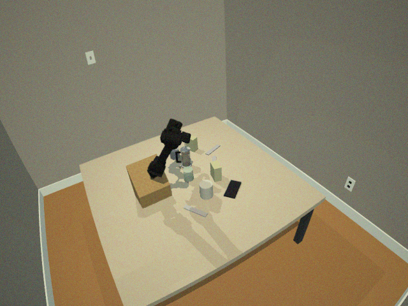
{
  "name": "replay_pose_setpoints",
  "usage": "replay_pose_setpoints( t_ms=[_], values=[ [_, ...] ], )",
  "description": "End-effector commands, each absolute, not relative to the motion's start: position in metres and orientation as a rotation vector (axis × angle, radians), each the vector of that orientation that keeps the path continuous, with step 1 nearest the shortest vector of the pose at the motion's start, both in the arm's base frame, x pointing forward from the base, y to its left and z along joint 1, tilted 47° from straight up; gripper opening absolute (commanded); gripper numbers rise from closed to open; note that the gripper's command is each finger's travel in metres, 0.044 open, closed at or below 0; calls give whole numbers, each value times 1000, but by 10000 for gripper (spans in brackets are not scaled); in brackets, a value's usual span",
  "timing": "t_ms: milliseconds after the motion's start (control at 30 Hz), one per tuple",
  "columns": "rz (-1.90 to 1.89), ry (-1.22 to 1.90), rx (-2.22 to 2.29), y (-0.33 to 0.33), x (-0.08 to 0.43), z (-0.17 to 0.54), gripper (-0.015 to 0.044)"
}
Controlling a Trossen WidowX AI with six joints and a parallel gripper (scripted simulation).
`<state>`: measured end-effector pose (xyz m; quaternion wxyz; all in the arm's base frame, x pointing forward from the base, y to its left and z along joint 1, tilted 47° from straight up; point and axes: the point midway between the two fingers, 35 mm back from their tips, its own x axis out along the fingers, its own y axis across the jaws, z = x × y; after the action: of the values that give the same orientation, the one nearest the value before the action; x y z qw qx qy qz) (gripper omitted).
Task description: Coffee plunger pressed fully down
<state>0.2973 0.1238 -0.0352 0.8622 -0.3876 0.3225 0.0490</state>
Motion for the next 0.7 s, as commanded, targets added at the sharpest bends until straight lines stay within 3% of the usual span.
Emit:
replay_pose_setpoints(
  t_ms=[0,667],
  values=[
    [100,723,-838,109,290,-51,114],
    [100,723,-839,87,293,-76,114]
  ],
)
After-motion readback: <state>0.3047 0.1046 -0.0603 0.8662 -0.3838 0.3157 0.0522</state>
